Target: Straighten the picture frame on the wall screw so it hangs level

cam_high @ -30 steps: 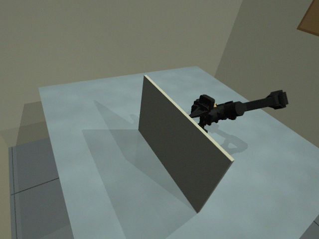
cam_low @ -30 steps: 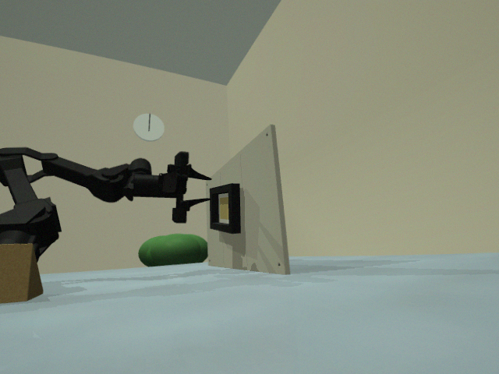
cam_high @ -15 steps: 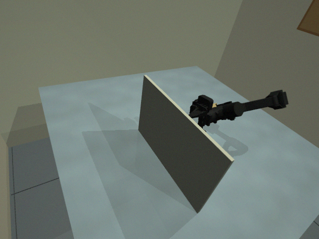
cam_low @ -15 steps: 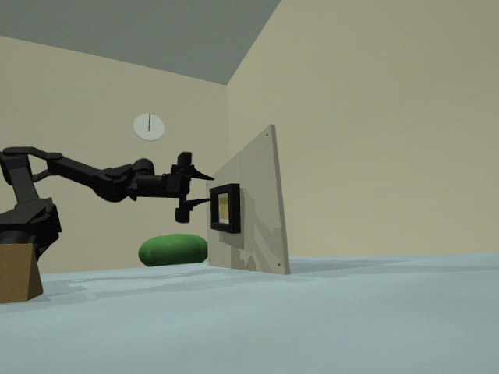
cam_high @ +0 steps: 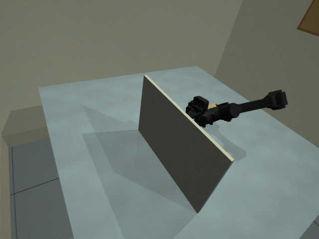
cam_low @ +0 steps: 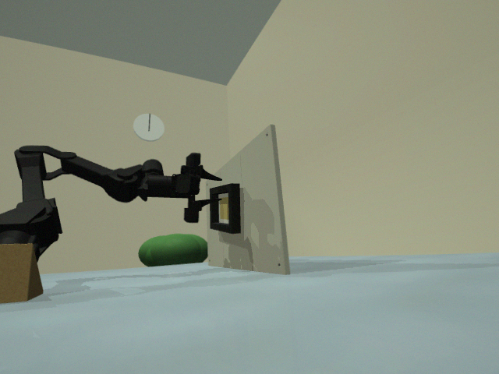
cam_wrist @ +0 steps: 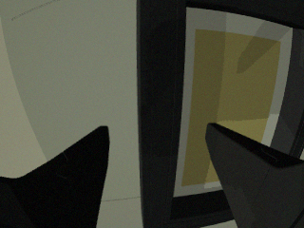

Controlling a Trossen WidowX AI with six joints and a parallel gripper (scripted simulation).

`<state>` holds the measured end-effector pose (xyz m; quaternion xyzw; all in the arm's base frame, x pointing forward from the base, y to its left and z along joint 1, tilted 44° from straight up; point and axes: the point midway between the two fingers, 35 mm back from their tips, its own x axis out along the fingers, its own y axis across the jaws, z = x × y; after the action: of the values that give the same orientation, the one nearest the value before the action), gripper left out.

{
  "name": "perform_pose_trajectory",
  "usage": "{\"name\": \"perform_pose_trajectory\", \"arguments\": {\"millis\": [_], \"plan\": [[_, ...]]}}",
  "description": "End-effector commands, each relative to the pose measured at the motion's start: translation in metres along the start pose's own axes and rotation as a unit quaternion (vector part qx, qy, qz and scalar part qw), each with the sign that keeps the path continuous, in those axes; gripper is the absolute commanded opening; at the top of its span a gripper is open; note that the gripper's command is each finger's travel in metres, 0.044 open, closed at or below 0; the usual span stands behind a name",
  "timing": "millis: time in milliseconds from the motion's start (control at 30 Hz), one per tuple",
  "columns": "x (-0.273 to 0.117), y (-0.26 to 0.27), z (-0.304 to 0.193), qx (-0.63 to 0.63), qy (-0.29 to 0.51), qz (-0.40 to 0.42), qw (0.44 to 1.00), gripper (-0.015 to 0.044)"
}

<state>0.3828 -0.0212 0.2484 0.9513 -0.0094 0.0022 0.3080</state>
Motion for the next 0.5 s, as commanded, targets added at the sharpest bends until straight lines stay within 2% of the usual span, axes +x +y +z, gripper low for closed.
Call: {"name": "perform_pose_trajectory", "arguments": {"millis": [0,467], "plan": [[0.0068,0.0009,-0.0003,-0.002,0.0,0.003,1.0,0.026],[0.0093,0.0008,-0.0001,-0.002,0.0,0.003,1.0,0.026]]}}
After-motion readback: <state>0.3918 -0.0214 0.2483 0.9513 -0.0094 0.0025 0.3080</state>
